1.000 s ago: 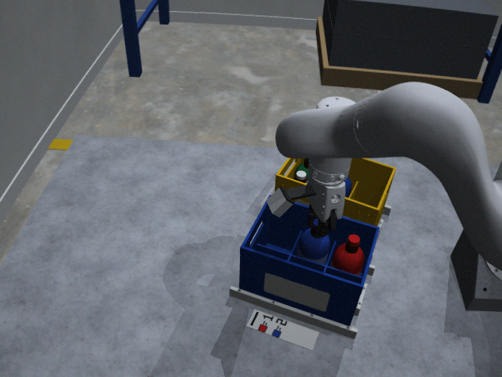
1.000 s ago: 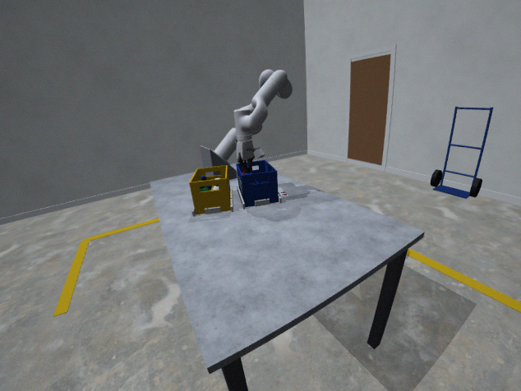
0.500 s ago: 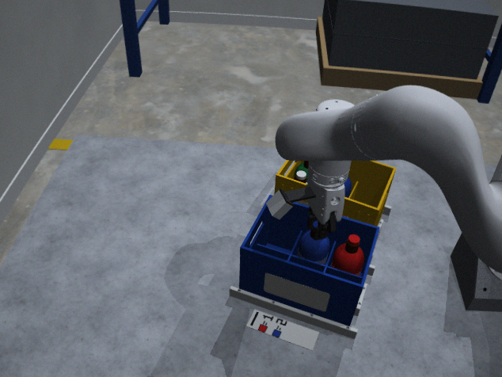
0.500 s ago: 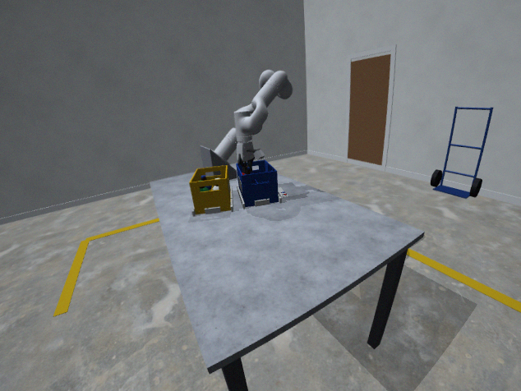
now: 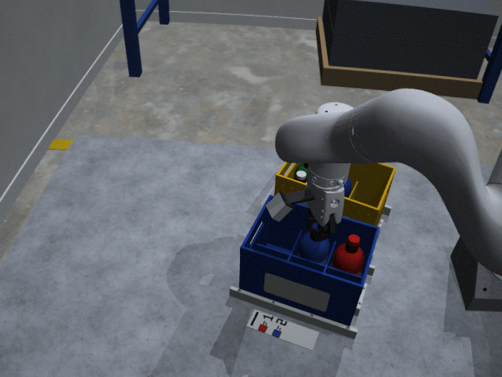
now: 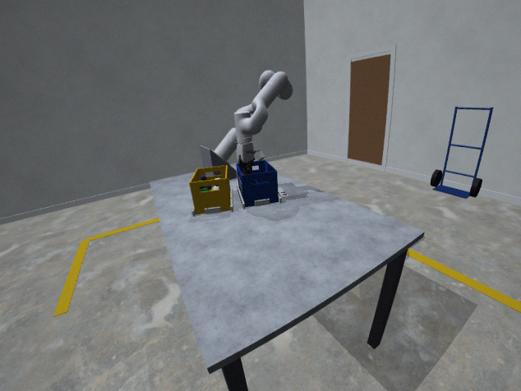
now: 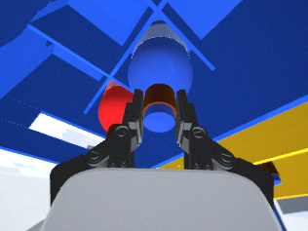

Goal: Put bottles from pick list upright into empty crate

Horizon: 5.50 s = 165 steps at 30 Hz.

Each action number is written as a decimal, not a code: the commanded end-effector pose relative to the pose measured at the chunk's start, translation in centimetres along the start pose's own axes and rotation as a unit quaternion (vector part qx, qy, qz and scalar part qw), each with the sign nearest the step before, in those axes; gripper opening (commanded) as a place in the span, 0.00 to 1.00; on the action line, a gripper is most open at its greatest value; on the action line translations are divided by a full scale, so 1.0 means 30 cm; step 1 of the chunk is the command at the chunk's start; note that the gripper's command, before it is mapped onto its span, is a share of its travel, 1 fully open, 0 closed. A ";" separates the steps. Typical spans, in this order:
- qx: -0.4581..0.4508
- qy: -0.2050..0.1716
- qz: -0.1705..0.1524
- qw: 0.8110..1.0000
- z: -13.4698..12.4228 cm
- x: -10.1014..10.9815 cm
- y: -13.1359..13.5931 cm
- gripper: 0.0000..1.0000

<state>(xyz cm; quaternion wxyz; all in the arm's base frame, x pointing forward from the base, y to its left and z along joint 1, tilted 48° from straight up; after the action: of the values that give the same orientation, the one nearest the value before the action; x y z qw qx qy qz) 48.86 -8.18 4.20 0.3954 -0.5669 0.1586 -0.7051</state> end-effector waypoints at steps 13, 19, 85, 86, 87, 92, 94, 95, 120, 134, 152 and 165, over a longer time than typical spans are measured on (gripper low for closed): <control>0.000 0.001 -0.001 1.000 0.002 -0.010 0.001 0.00; 0.000 0.001 -0.001 1.000 0.002 -0.021 0.001 0.65; 0.000 0.001 -0.001 1.000 0.002 0.246 0.001 0.65; 0.000 0.001 -0.001 1.000 0.002 0.255 0.001 0.65; 0.000 0.001 -0.001 1.000 0.002 0.263 0.001 0.65; 0.000 0.001 -0.001 1.000 0.002 0.262 0.001 0.65; 0.000 0.001 -0.001 1.000 0.002 0.262 0.001 0.65; 0.000 0.001 -0.001 1.000 -0.012 0.263 0.019 0.65; 0.000 0.001 -0.001 1.000 -0.270 0.263 0.304 0.65; 0.000 0.001 -0.001 1.000 -0.404 0.263 0.452 0.65; 0.000 0.000 -0.001 1.000 -0.560 0.263 0.625 0.65; 0.000 0.000 -0.001 1.000 -0.560 0.259 0.625 0.65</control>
<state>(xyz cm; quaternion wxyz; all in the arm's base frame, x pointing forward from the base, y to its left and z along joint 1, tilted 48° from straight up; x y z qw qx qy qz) 39.99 -29.62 -8.28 0.3953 -0.5668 0.1585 -0.7052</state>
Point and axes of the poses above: the point where the finger pads meet when closed, its own x axis back along the fingers, its own y axis across the jaws, z = x × y, the point moved 6 cm from there along x, back along the fingers, and after that the axes turned 2 degrees about x, right-handed, at the moved point
